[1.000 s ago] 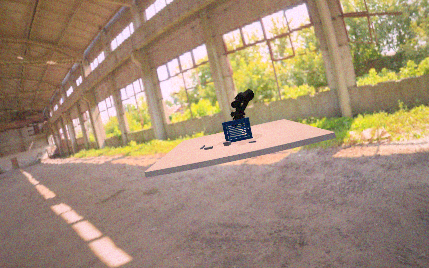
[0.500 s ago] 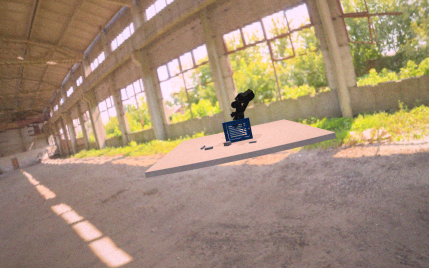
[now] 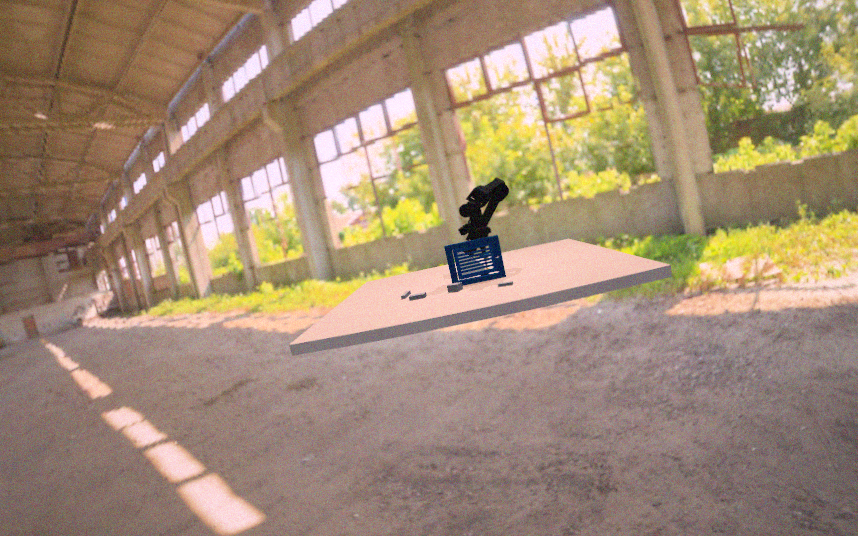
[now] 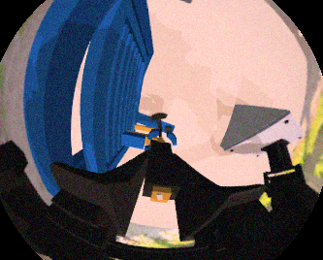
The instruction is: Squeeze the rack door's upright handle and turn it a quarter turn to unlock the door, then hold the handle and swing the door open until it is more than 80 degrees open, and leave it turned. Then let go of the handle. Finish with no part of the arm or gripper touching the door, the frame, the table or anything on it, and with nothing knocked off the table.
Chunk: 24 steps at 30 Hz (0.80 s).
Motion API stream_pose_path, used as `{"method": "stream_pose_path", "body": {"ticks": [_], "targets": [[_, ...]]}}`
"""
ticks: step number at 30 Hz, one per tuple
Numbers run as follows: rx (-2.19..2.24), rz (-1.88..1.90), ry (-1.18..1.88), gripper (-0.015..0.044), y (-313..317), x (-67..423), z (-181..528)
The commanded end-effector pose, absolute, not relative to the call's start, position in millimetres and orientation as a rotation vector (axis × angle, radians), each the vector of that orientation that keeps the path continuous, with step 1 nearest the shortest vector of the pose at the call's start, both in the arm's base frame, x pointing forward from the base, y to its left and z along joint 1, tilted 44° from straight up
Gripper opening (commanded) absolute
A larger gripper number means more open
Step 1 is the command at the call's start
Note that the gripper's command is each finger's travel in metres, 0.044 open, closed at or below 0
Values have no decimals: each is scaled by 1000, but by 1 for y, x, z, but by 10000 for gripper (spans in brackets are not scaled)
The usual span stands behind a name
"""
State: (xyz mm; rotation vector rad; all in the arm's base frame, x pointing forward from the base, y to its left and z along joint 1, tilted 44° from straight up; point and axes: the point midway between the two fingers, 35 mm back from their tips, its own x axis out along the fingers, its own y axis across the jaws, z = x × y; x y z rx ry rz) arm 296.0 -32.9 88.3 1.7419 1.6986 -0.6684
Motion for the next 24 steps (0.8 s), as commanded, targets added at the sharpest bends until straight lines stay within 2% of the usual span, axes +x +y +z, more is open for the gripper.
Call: {"method": "stream_pose_path", "body": {"ticks": [1,24], "targets": [[1672,-571,1692,14,-35,292,87],[1416,-254,1681,14,-49,254,70]]}}
